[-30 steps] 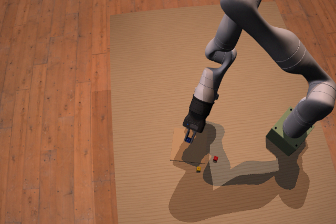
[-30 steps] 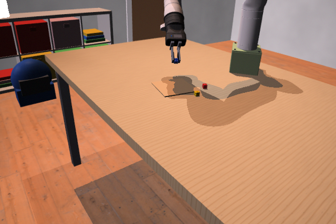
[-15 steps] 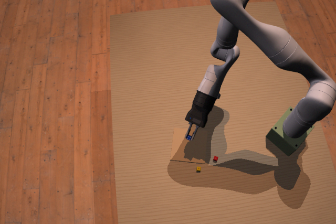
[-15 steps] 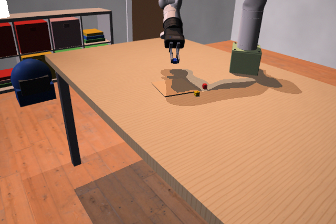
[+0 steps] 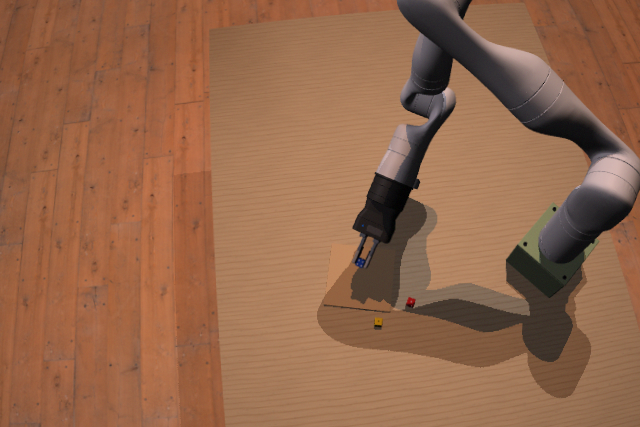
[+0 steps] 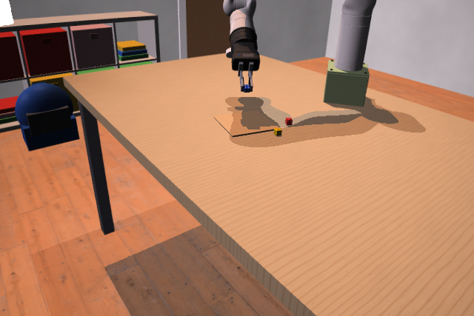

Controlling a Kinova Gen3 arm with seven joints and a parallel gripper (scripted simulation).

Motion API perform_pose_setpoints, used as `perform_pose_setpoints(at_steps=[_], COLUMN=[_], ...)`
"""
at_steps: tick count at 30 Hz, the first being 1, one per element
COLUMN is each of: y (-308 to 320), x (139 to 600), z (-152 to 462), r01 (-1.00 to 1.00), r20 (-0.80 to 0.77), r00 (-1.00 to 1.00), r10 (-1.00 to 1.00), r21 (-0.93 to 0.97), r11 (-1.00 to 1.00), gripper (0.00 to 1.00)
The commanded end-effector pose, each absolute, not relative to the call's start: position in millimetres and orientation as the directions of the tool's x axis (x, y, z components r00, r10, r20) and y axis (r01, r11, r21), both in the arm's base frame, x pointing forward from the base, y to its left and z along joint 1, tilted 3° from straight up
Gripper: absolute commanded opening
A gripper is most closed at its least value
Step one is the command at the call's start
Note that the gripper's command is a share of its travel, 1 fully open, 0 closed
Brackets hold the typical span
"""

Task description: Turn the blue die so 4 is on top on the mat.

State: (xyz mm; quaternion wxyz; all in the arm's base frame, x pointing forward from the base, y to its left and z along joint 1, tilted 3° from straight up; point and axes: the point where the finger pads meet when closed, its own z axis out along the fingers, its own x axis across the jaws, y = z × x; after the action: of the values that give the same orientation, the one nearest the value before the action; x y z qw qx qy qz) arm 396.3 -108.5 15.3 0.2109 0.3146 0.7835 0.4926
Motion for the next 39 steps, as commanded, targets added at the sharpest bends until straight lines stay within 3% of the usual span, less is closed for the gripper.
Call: perform_pose_setpoints(at_steps=[1, 16, 39], y=[-108, -106, -106], x=[396, 399, 399], z=[13, -41, -59], r01=[0.286, 0.286, 0.286], r20=[-0.017, -0.017, -0.017], r00=[-0.714, -0.714, -0.714], r10=[0.7, 0.7, 0.7], r21=[0.905, 0.905, 0.905], r11=[0.314, 0.314, 0.314], gripper=[0.34, 0.34, 0.34])
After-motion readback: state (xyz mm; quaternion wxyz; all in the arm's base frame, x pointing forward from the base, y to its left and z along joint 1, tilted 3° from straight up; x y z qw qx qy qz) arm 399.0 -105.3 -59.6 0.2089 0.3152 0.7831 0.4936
